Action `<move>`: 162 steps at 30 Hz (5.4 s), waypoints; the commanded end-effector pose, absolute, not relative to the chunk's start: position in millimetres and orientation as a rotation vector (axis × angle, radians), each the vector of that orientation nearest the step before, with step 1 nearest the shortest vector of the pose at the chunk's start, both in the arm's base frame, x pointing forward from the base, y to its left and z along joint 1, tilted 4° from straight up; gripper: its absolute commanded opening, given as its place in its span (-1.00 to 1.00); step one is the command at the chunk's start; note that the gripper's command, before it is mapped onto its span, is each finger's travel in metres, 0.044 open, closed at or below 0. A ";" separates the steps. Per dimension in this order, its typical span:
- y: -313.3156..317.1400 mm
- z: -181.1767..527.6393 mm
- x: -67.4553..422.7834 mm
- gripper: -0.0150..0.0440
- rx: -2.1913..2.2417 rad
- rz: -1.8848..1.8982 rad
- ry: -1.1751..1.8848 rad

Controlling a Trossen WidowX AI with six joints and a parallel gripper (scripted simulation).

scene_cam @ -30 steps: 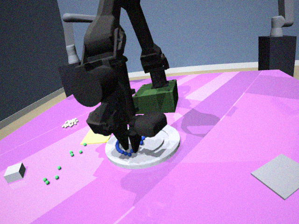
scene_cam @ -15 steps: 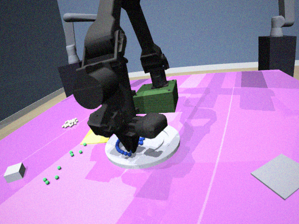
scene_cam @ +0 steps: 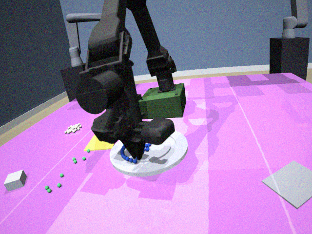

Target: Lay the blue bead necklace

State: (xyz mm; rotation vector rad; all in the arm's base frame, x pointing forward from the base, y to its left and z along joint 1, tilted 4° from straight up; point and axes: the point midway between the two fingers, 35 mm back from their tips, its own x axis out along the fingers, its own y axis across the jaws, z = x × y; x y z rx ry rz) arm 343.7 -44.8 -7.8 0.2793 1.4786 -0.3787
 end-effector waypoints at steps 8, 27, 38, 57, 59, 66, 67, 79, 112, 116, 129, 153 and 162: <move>-44.8 -7.4 344.0 -0.49 0.279 -0.379 1.477; -38.3 -1.5 353.9 -0.49 0.277 -0.374 1.483; -38.9 -9.7 354.3 -0.49 0.277 -0.374 1.483; -38.4 -1.9 354.0 0.93 0.276 -0.373 1.482; -38.9 -3.5 354.3 1.00 0.274 -0.372 1.482; -38.7 -1.5 354.2 1.00 0.277 -0.374 1.483; -38.7 -1.5 354.2 1.00 0.277 -0.374 1.483; -38.7 -1.5 354.2 1.00 0.277 -0.374 1.483; -7.7 10.1 239.9 -0.08 0.332 -0.425 1.482; -7.6 13.7 243.2 -0.08 0.330 -0.418 1.472; -8.7 -3.3 242.5 -0.08 0.331 -0.422 1.477; -9.5 -16.5 242.0 -0.49 0.335 -0.425 1.476; -9.5 -16.5 242.0 -0.49 0.335 -0.425 1.476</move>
